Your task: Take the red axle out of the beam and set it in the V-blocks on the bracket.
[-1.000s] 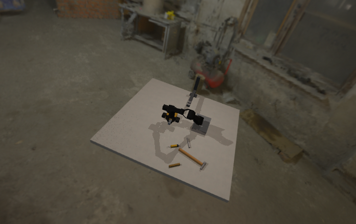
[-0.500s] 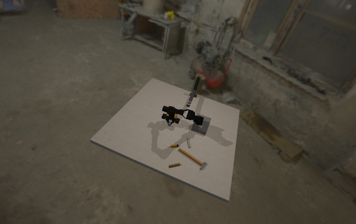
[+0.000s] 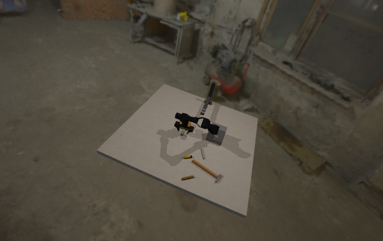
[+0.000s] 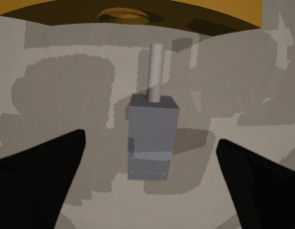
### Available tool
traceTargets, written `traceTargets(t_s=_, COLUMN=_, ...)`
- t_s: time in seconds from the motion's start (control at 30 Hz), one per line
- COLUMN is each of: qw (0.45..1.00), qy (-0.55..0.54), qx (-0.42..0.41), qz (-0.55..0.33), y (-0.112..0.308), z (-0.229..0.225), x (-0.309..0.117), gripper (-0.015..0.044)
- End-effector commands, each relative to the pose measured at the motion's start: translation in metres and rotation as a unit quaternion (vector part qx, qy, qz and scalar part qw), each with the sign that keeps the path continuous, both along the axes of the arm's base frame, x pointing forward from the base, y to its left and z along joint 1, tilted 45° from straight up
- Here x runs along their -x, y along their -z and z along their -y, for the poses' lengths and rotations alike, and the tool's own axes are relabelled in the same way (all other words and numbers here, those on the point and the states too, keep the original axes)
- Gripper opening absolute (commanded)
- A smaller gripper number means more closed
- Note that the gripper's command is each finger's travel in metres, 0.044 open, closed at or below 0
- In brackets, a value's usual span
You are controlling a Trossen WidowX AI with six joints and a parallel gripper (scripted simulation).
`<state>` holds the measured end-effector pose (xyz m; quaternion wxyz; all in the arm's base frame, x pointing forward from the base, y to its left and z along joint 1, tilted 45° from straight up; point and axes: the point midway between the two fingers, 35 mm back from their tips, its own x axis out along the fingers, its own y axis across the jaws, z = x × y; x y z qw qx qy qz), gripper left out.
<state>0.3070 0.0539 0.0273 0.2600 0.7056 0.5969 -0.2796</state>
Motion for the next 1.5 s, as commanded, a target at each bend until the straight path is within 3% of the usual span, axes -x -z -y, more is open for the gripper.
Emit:
traceTargets(t_s=0.0, qw=1.000, qy=-0.001, qx=-0.001, qz=0.007, y=-0.008, z=0.005, x=-0.001, gripper=0.0440)
traceTargets(t_s=0.9, qw=1.000, qy=-0.014, qx=0.001, qz=0.016, y=-0.030, z=0.032, x=0.004, gripper=0.0440)
traceTargets(t_s=1.17, qw=0.952, qy=-0.214, qx=0.047, qz=0.214, y=-0.009, z=0.061, x=-0.005, gripper=0.0440)
traceTargets(t_s=1.47, qw=0.769, qy=-0.451, qx=0.096, qz=0.442, y=0.023, z=0.099, x=-0.011, gripper=0.0440)
